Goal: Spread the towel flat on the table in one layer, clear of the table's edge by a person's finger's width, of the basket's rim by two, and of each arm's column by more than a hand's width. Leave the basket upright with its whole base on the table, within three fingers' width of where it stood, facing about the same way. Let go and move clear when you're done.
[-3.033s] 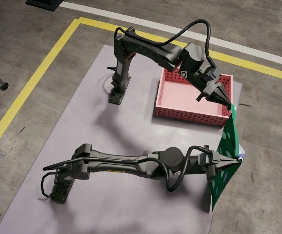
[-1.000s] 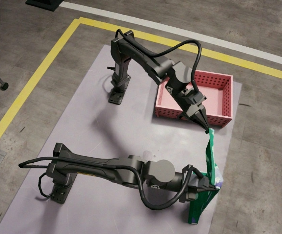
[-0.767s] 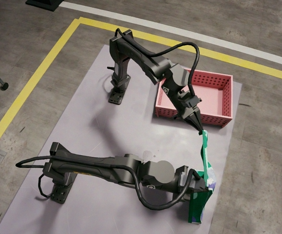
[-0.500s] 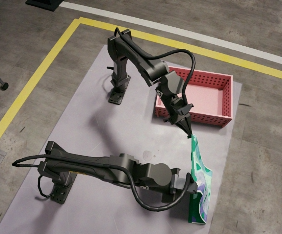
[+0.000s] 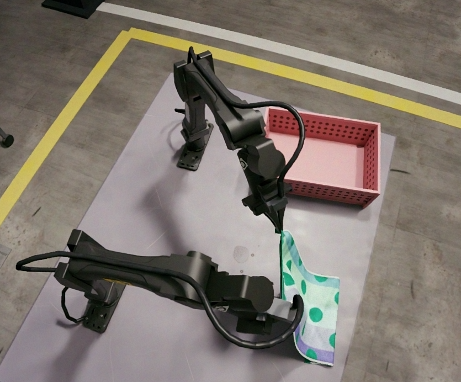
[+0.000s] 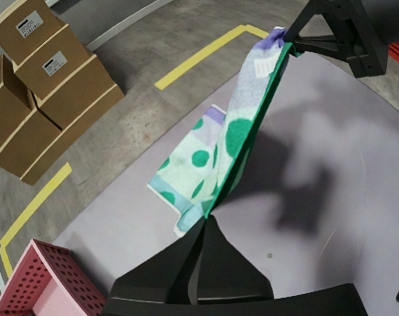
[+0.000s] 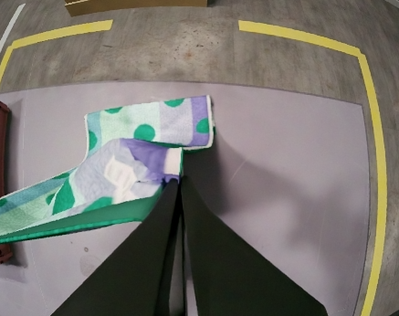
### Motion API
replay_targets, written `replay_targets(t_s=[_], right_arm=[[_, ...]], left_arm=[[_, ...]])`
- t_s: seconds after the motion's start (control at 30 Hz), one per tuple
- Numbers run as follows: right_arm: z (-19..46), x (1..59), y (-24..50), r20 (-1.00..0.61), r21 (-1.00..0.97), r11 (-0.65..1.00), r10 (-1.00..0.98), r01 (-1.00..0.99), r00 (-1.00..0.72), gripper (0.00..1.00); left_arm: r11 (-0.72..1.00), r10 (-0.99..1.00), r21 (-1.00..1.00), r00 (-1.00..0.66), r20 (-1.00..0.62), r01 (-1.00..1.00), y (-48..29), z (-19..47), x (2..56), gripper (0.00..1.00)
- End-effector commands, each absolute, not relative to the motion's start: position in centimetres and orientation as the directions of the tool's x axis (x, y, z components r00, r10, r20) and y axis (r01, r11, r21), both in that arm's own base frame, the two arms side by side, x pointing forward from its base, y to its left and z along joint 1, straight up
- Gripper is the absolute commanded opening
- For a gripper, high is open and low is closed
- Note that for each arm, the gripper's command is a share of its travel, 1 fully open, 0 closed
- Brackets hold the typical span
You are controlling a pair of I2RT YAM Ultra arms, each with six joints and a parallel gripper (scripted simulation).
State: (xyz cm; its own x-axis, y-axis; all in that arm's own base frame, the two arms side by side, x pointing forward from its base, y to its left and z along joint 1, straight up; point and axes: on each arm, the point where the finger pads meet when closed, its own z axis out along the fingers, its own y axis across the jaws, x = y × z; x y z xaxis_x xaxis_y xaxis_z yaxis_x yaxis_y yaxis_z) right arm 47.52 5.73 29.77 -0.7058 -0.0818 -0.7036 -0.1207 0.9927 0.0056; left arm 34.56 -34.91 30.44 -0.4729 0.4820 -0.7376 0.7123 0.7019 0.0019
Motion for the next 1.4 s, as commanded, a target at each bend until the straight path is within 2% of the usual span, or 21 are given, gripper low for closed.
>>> replay_targets(t_s=[0.0,0.03,0.13,0.27,0.7,0.83,1.13,1.23,1.27,1.37], right_arm=[[30.7,45.3,4.4,-0.673,-0.009,0.995,-0.079,-0.098,-0.736,0.0],[27.5,43.5,4.0,-0.596,-0.01,0.996,-0.081,-0.093,-0.799,0.0],[25.9,42.0,3.6,-0.572,-0.01,0.996,-0.077,-0.087,-0.817,0.0],[26.3,42.5,3.7,-0.593,-0.01,0.996,-0.078,-0.089,-0.801,0.0],[18.2,35.1,1.5,-0.592,-0.01,0.999,-0.042,-0.045,-0.805,0.0],[18.2,35.1,1.5,-0.592,-0.01,0.999,-0.043,-0.046,-0.805,0.0],[13.6,30.9,0.2,-0.591,-0.01,1.0,-0.016,-0.012,-0.807,0.0],[12.2,29.5,-0.1,-0.591,-0.01,1.0,-0.006,0.0,-0.807,0.0],[10.8,28.3,-0.5,-0.59,-0.009,1.0,0.004,0.012,-0.807,0.0],[10.8,28.3,-0.5,-0.59,-0.009,1.0,0.005,0.013,-0.807,0.0]], left_arm=[[0.686,0.542,-0.004,-0.515,-0.664,0.727,-34.9,28.4,32.6,0.0],[0.665,0.575,-0.004,-0.516,-0.635,0.747,-34.7,27.5,30.5,0.0],[0.642,0.612,-0.004,-0.517,-0.599,0.766,-35.0,26.0,29.0,0.0],[0.642,0.612,-0.004,-0.517,-0.599,0.766,-35.0,26.0,29.0,0.0],[0.512,0.691,-0.002,-0.413,-0.593,0.859,-37.2,18.4,21.9,0.0],[0.513,0.691,-0.001,-0.414,-0.593,0.858,-37.2,18.4,21.9,0.0],[0.421,0.729,-0.004,-0.342,-0.593,0.907,-38.3,14.0,17.5,0.0],[0.392,0.743,-0.004,-0.319,-0.588,0.92,-38.6,12.3,16.2,0.0],[0.363,0.769,-0.004,-0.302,-0.563,0.932,-38.8,9.8,14.9,0.0],[0.363,0.762,-0.004,-0.299,-0.574,0.932,-38.9,10.4,14.9,0.0]])
